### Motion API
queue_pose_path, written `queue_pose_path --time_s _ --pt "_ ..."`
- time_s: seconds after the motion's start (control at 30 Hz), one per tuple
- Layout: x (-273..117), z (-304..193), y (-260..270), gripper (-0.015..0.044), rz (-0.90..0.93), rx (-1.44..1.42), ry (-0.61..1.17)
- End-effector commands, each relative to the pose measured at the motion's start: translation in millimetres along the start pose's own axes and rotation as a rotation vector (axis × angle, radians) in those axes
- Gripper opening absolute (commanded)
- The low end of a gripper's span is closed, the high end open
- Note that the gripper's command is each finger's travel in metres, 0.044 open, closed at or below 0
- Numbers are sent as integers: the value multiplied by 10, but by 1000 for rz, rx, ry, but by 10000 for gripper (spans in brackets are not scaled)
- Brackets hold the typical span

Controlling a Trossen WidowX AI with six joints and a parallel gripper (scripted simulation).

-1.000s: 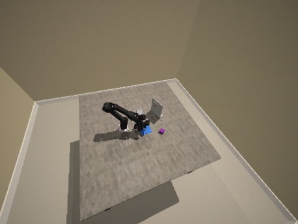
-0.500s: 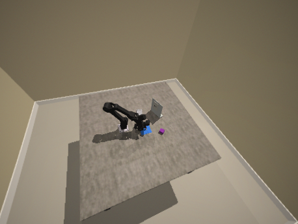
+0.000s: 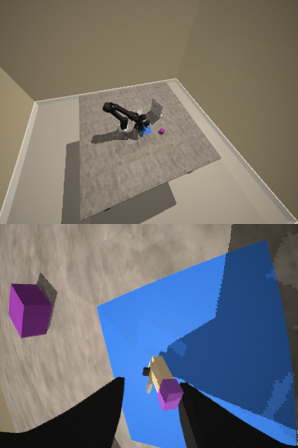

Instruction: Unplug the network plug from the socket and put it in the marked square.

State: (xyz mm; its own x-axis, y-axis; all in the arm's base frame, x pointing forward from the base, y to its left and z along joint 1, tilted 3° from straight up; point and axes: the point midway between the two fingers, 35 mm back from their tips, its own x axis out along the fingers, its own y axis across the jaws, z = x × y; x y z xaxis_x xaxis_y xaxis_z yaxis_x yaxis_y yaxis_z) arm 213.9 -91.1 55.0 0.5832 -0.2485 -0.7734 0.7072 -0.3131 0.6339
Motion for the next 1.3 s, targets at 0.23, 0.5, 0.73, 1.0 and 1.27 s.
queue_pose_path --time_s 0.23,0.5,0.73,1.0,1.27 --pt "-81 7 5 156 -2 0 -1" --pt "-152 14 5 156 -3 1 -2" --pt "-215 20 3 156 -4 1 -3" --pt "-277 25 4 156 -5 2 -4" --pt "-354 26 71 156 -5 2 -4"
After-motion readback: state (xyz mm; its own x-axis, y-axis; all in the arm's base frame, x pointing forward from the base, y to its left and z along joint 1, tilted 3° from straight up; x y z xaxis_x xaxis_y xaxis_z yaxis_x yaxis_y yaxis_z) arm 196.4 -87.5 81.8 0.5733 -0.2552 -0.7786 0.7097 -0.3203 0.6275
